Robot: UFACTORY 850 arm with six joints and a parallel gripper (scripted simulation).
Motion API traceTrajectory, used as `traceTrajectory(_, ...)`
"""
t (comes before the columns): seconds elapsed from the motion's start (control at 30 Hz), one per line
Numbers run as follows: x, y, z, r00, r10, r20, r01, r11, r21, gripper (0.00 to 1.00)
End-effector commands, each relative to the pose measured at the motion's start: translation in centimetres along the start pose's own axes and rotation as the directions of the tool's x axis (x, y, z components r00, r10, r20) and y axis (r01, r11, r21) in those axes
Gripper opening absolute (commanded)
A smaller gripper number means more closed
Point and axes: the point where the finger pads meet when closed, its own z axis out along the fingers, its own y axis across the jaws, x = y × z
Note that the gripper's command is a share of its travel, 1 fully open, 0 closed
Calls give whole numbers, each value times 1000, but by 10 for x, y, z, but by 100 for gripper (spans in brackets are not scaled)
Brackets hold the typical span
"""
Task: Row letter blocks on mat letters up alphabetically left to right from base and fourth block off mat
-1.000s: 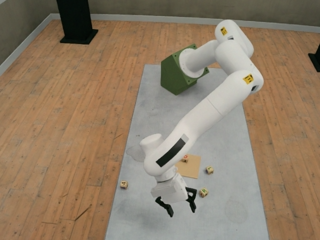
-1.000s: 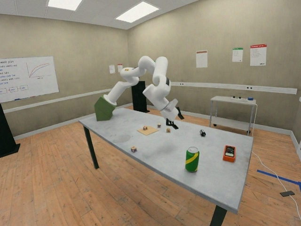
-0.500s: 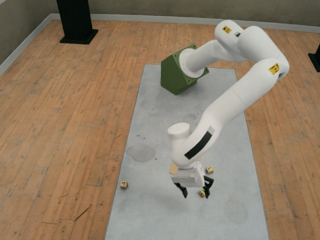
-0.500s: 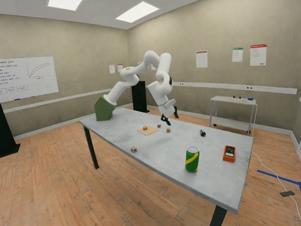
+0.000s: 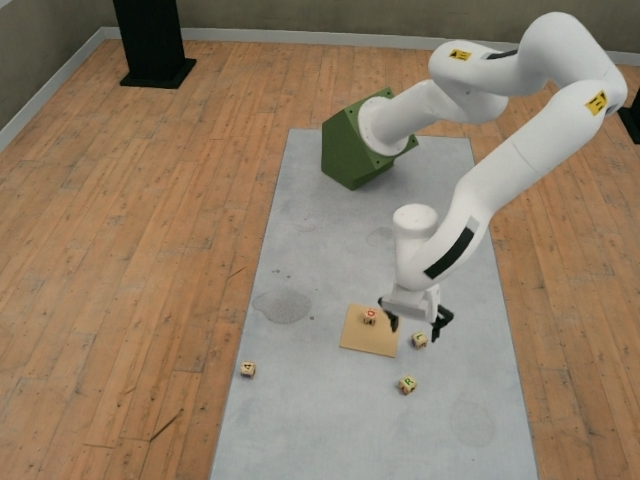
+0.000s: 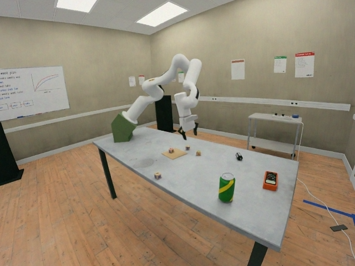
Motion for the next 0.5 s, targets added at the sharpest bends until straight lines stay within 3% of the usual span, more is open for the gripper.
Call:
traceTrajectory(0.0,-39,2,-9,1000,21,20,-20,998,-55,100)
traceTrajectory(0.03,-62,6,-13,999,31,36,-28,996,-85,100)
traceTrajectory(0.23,-117,16,-24,996,54,69,-43,987,-155,100)
traceTrajectory(0.47,-124,17,-25,996,57,72,-44,986,-163,100)
